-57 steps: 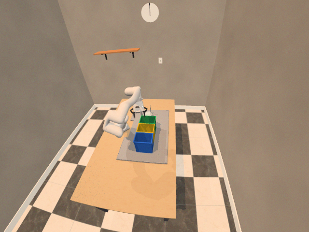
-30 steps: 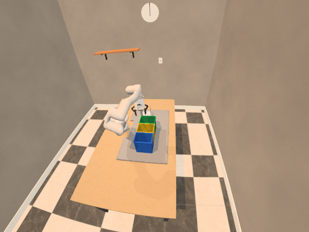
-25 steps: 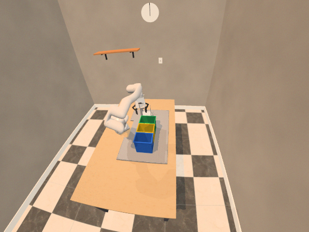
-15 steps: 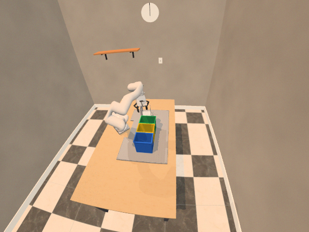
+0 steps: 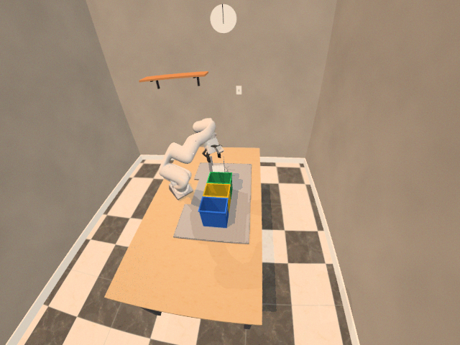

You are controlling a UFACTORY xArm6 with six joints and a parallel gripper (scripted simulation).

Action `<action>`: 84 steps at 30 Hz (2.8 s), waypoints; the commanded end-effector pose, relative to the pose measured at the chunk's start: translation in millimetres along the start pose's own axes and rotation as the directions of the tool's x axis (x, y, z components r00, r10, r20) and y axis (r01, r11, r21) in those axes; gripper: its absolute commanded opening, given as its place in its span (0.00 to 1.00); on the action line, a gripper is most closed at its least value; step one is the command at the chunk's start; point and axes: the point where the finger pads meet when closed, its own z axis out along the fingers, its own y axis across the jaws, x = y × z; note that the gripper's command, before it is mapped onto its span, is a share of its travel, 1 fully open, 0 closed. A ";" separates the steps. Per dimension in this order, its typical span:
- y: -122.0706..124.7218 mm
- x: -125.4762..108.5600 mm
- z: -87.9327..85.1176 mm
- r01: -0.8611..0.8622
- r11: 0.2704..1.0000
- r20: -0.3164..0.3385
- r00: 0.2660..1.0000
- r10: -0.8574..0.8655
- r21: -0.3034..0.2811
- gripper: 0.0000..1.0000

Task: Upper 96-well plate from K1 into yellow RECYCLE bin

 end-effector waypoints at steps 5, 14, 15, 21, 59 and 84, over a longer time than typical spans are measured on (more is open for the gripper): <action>-27.9 -25.8 -4.3 0.119 0.993 0.020 0.993 -0.120 0.025 1.00; -51.4 -50.7 -6.1 0.229 0.972 0.038 0.972 -0.231 0.050 1.00; -54.4 -54.0 -6.3 0.229 0.972 0.038 0.972 -0.231 0.050 1.00; -73.8 -77.0 -6.3 0.334 0.939 0.053 0.939 -0.339 0.078 1.00; -164.9 -217.8 15.0 0.733 0.634 0.089 0.634 -0.768 0.245 1.00; -170.4 -228.9 26.9 0.733 0.634 0.089 0.634 -0.768 0.245 1.00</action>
